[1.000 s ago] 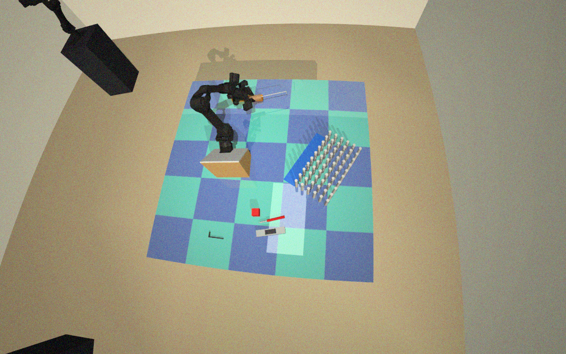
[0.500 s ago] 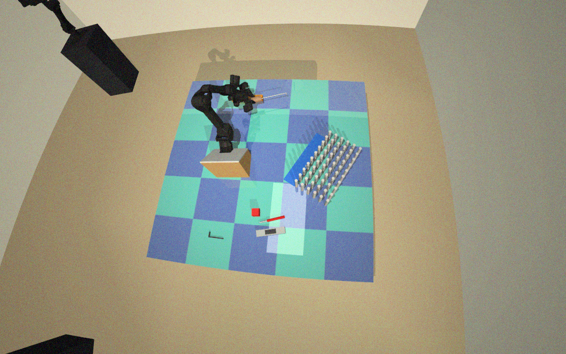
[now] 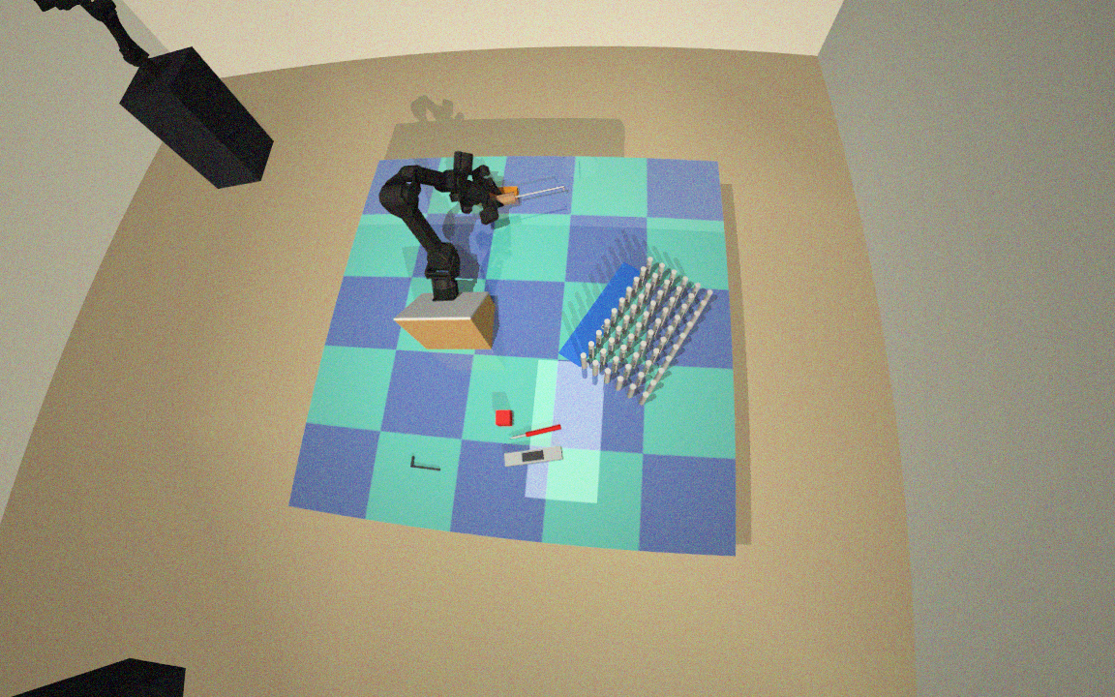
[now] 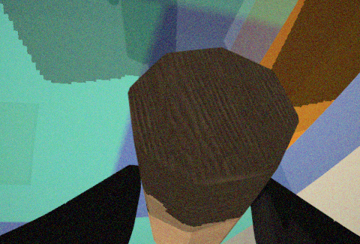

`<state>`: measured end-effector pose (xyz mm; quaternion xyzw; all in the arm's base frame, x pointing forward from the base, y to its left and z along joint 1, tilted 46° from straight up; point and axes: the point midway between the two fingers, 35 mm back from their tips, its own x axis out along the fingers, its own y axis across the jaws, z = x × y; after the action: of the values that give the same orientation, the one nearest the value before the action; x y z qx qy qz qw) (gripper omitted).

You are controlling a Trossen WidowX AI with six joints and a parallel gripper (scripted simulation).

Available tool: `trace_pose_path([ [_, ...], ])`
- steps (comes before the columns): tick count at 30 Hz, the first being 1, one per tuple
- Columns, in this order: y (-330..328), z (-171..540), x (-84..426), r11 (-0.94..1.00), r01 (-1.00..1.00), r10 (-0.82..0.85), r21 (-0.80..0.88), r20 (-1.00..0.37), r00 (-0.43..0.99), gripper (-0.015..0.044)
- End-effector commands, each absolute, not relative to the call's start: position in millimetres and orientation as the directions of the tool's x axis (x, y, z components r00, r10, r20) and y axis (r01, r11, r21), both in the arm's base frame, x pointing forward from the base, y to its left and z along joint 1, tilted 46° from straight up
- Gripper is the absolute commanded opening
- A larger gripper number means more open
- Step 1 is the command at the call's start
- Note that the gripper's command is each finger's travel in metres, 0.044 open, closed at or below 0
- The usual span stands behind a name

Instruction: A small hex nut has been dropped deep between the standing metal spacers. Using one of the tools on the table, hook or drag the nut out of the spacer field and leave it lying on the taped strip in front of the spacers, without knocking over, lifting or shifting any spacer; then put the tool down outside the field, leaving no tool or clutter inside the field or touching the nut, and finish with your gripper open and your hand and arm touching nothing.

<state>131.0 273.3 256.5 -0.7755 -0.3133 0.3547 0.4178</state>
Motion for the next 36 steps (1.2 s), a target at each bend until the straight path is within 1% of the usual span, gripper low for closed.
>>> trace_pose_path([
  [1,276,253,132,-0.453,0.185,0.779,-0.872,-0.287,0.558,0.0000],
  [36,294,224,127,-0.453,0.185,0.779,-0.872,-0.287,0.558,0.0000],
])
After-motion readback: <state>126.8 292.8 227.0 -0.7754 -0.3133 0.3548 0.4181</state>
